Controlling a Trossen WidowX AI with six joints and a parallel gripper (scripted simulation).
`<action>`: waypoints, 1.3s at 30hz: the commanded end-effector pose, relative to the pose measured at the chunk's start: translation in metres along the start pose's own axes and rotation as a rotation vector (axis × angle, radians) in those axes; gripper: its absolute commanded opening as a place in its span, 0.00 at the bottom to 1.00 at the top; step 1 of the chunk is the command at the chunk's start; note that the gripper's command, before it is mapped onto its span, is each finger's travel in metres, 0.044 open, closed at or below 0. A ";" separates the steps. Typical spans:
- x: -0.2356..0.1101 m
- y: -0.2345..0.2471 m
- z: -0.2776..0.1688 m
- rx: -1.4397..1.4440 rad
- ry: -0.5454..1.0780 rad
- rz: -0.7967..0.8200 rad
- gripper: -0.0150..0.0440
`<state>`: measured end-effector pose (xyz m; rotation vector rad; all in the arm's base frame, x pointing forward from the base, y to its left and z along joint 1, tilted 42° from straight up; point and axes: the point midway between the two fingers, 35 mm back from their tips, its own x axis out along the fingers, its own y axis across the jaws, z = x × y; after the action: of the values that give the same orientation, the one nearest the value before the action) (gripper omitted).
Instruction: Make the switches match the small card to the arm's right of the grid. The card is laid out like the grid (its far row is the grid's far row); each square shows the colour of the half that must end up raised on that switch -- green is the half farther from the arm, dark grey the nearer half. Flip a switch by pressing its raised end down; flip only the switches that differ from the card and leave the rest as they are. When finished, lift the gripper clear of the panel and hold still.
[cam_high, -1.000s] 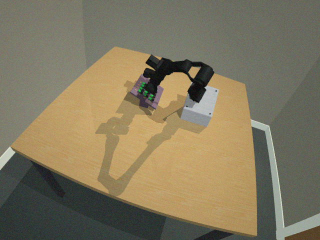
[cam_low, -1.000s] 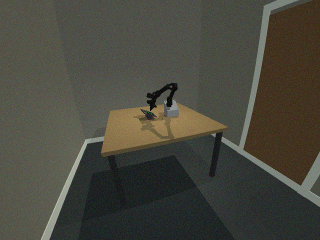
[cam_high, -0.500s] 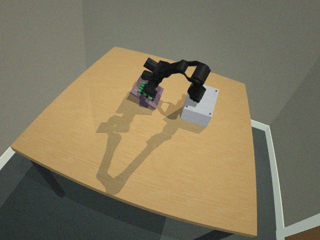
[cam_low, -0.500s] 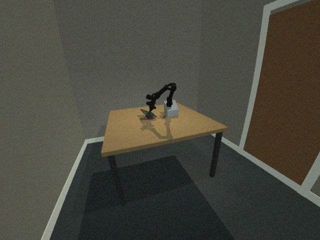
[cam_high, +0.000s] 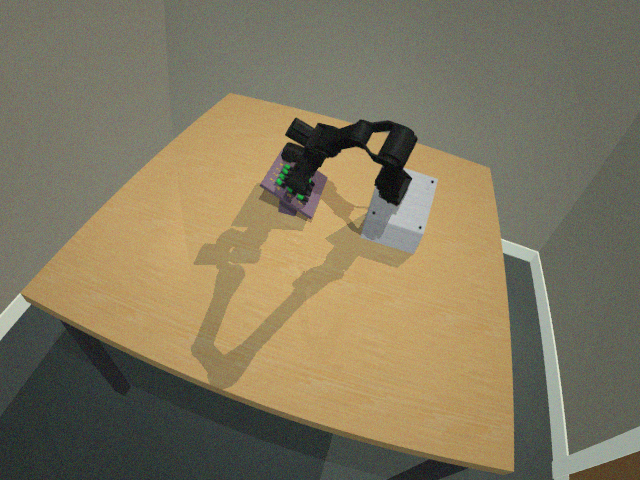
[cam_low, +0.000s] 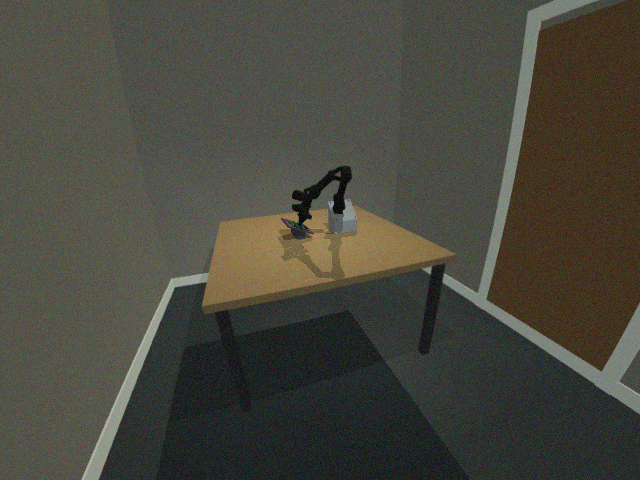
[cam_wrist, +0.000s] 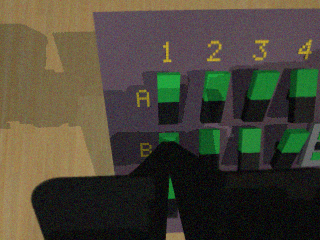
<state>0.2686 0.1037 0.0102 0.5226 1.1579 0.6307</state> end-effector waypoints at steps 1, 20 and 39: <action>0.000 -0.001 0.000 0.003 -0.001 -0.005 0.25; 0.002 -0.001 0.000 0.003 -0.001 -0.005 0.25; 0.004 -0.001 0.000 0.003 -0.001 -0.004 0.25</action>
<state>0.2699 0.1060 0.0080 0.5223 1.1566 0.6304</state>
